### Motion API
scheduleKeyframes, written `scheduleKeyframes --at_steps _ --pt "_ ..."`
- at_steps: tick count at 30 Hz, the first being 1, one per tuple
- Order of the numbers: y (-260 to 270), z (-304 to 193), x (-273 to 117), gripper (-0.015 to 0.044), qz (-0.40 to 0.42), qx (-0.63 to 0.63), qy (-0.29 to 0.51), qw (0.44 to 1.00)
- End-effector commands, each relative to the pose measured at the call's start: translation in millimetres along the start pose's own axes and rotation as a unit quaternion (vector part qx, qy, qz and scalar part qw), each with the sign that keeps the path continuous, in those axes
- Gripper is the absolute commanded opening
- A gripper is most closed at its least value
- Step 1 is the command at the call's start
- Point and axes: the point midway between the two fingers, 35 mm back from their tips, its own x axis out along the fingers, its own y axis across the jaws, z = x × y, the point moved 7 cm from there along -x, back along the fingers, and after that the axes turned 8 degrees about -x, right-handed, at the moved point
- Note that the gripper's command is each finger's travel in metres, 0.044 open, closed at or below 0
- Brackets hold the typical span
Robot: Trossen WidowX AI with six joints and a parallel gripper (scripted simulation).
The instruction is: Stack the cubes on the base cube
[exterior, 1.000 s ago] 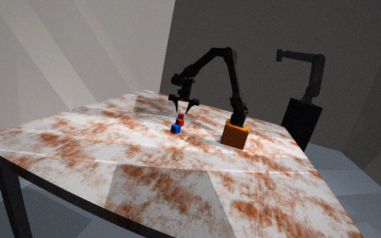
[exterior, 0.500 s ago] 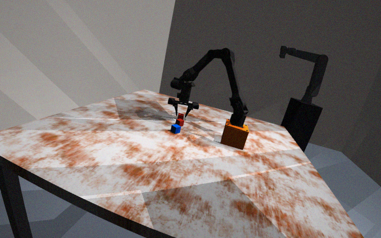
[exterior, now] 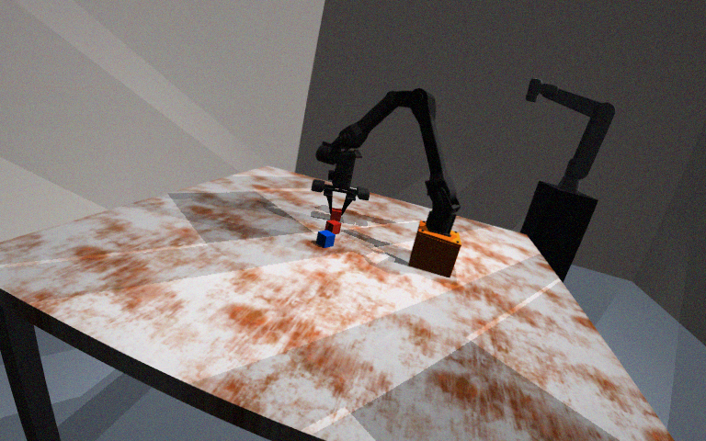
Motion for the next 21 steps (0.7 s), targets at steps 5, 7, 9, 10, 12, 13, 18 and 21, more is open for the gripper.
scheduleKeyframes --at_steps 5,7,9,10,12,13,18,21 --pt "3 3 -29 0.0105 0.007 0.0 -0.004 1.0" --pt "3 3 -36 0.0105 0.007 0.0 -0.004 1.0" --pt "3 3 -42 0.0105 0.007 0.0 -0.004 1.0" --pt "3 3 -45 0.0105 0.007 0.0 -0.004 1.0" --pt "3 3 -51 0.0105 0.007 0.0 -0.004 1.0" --pt "3 3 -55 0.0105 0.007 0.0 -0.004 1.0" --pt "2 3 -71 0.0105 0.007 0.0 -0.004 1.0" --pt "1 2 -80 0.0105 0.007 0.0 -0.004 1.0"
